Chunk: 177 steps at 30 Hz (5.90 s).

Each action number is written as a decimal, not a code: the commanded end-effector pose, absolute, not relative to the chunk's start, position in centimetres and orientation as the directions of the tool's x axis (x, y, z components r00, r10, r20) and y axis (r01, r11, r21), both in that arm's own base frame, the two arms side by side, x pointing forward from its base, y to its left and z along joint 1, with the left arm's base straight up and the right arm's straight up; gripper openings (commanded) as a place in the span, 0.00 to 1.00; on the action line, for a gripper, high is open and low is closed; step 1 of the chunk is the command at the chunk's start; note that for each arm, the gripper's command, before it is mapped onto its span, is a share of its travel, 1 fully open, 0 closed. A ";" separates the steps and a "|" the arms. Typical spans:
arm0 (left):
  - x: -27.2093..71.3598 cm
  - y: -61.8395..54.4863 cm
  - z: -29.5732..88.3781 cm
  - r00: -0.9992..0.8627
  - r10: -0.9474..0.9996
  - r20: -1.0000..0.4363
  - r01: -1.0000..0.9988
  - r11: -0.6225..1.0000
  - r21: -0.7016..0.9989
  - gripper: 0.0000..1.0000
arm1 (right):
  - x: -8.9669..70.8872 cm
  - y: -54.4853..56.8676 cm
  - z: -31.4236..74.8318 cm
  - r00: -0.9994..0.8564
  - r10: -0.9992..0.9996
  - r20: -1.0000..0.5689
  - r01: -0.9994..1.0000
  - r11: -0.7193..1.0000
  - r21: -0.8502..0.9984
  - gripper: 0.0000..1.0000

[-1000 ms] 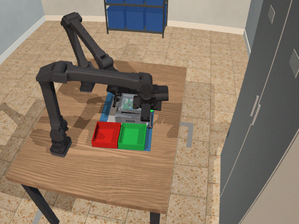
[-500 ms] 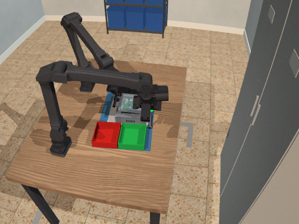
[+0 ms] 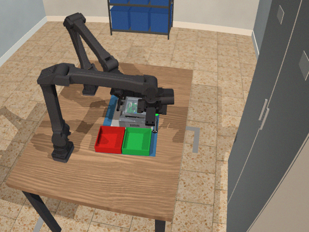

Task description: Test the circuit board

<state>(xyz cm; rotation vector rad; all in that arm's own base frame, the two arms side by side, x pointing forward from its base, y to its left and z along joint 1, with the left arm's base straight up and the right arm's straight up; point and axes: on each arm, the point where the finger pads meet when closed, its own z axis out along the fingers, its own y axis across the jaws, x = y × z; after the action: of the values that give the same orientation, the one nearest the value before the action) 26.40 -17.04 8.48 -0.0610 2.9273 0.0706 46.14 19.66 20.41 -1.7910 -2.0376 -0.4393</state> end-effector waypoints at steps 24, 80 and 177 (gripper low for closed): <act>27.2 -18.7 14.7 -0.960 -0.046 -0.277 -0.045 0.999 -0.011 0.23 | 47.0 19.8 21.8 -0.123 0.863 0.489 0.991 0.135 0.012 1.00; 26.7 -24.7 14.8 -0.279 0.918 -0.282 0.609 0.396 0.687 0.38 | 50.2 4.3 42.5 -0.362 0.295 -0.884 0.242 0.946 0.217 1.00; 28.2 -24.6 14.4 -0.062 0.998 -0.034 0.657 0.066 0.751 0.09 | 51.8 -0.1 49.8 0.011 0.000 -1.000 0.001 1.000 0.000 1.00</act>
<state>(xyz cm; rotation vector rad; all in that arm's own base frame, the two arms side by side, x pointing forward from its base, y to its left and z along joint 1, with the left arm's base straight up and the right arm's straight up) 26.97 -23.92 10.64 1.6884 1.7611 0.7906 51.97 -0.04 48.72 -0.0340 -4.6961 -0.0302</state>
